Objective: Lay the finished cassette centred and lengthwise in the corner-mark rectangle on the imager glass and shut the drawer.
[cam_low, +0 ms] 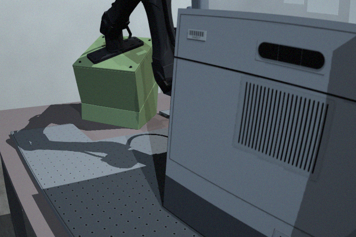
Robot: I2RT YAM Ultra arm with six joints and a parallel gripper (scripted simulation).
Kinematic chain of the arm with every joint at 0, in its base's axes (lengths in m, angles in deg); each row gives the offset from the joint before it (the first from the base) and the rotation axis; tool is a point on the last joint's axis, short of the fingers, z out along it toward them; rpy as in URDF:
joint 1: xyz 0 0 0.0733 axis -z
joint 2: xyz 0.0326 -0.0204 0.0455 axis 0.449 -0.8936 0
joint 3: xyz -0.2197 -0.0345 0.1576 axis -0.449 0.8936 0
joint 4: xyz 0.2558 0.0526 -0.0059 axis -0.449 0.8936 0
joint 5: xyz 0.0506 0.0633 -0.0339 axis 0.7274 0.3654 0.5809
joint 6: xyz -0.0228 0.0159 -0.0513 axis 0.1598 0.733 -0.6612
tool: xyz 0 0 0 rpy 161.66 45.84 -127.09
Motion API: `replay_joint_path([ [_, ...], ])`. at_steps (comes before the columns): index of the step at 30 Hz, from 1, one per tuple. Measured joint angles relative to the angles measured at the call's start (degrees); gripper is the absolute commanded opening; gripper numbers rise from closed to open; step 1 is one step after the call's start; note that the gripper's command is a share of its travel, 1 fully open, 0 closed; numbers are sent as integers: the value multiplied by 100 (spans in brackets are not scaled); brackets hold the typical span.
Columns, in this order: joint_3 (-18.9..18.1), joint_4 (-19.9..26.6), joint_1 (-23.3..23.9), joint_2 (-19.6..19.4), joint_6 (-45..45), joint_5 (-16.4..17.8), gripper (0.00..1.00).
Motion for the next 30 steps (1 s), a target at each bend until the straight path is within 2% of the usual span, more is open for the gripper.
replay_joint_path([
  [19, 0, 0, 0, 0, 0, 0, 0],
  [20, 0, 0, 0, 0, 0, 0, 35],
  [30, 0, -57, 2, -2, 0, 0, 35],
])
